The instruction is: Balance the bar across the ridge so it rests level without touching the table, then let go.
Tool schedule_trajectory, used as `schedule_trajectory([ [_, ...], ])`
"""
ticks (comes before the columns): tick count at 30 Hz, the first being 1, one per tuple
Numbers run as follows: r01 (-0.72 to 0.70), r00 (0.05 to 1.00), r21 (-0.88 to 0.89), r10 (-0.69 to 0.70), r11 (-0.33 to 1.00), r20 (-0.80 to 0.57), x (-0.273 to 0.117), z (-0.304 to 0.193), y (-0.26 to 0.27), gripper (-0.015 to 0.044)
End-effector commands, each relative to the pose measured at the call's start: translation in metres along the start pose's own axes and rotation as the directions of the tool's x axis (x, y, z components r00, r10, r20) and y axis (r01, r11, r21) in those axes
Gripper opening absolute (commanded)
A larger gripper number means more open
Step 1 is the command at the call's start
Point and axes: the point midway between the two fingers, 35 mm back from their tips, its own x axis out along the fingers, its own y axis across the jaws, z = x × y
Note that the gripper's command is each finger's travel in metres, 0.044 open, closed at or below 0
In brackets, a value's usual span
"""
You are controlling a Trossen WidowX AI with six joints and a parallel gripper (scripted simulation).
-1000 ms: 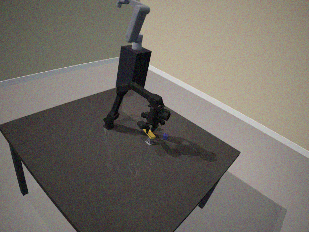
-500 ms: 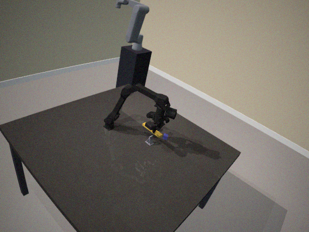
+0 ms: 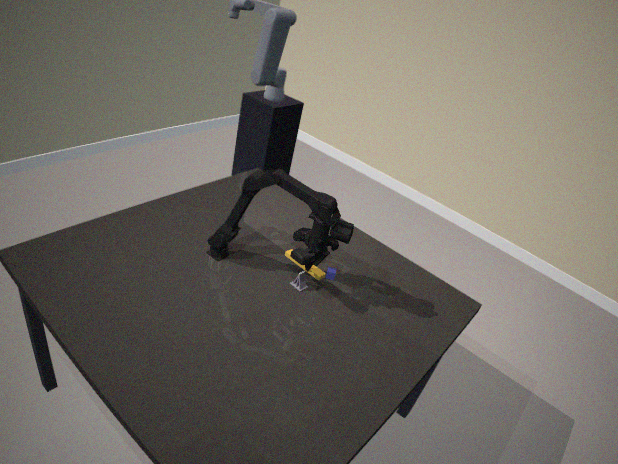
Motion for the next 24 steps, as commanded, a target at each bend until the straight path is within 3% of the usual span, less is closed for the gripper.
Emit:
schedule_trajectory([
  [1, 0.001, 1.0, -0.002, -0.001, 1.0, 0.006, 0.007, 0.001, 0.0, 0.0],
  [24, 0.001, 1.0, -0.003, -0.001, 1.0, 0.006, 0.023, 0.002, 0.0, 0.0],
])
